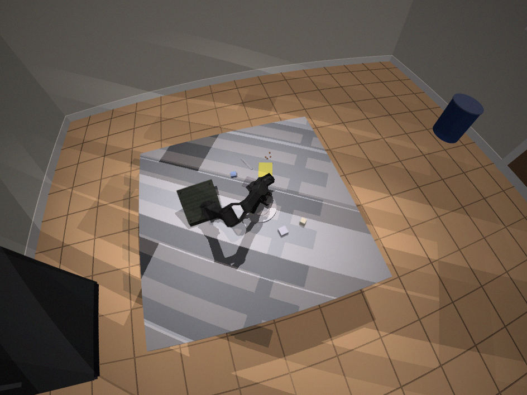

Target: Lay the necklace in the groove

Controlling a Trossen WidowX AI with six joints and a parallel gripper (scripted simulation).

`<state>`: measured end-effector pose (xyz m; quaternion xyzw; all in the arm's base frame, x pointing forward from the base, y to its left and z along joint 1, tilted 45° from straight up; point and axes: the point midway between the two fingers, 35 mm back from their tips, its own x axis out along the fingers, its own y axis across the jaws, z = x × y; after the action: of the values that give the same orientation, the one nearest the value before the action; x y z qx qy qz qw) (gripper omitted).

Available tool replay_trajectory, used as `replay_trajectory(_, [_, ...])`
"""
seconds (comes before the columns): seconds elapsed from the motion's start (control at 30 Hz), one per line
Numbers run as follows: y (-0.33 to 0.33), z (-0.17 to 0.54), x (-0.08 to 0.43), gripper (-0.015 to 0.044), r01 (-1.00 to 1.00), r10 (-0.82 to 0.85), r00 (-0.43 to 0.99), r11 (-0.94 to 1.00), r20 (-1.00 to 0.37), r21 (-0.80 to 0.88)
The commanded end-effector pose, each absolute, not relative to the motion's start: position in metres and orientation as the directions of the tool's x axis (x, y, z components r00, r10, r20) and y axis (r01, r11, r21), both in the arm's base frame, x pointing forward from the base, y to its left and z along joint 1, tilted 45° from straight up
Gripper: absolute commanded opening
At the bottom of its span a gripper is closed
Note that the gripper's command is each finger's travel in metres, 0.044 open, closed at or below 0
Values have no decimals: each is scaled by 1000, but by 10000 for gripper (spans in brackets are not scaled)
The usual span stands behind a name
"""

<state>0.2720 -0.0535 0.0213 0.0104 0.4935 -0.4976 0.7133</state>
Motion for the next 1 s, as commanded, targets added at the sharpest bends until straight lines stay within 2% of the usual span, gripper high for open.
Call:
replay_trajectory(0.0, [-58,16,271,120,713,-705,15,505,-709,-487])
replay_trajectory(0.17, [-61,13,271,120,712,-705,14,505,-709,-488])
replay_trajectory(0.33, [-59,15,271,0,719,-701,14,503,-713,-480])
replay_trajectory(0.97, [-59,15,271,0,719,-701,14,503,-713,-480])
